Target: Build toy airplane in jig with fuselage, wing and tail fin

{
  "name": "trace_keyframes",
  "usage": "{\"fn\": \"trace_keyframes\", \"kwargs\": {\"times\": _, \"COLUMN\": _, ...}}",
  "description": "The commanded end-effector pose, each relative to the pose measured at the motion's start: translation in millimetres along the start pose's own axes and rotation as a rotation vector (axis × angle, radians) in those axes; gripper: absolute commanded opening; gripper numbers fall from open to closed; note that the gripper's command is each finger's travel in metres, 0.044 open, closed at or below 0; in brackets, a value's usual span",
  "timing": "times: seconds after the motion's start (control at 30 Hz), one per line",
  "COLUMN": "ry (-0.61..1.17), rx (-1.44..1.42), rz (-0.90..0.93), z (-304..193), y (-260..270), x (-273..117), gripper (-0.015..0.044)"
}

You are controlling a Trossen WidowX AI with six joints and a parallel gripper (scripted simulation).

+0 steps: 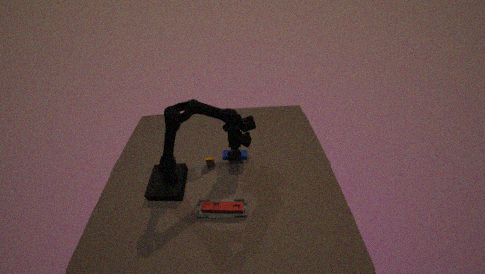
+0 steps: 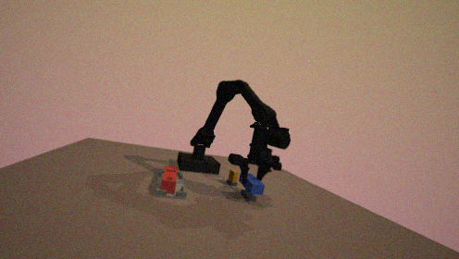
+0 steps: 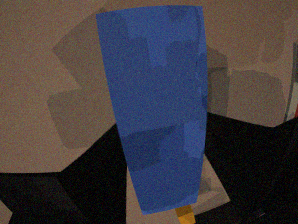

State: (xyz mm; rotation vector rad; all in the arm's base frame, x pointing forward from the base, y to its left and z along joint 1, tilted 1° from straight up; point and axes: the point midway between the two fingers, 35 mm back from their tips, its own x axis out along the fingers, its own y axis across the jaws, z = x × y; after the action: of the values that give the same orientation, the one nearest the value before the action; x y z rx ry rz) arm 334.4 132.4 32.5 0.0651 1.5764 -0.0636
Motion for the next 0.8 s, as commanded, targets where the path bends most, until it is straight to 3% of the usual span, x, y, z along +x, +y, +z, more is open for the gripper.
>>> {"fn": "trace_keyframes", "kwargs": {"times": 0.0, "ry": -0.015, "rx": -0.004, "rz": 0.004, "z": 3, "y": 1, "x": -15, "gripper": 0.0}}
{"fn": "trace_keyframes", "kwargs": {"times": 0.77, "ry": -0.017, "rx": 0.007, "rz": 0.012, "z": 0, "y": -1, "x": -90, "gripper": 0.0}}
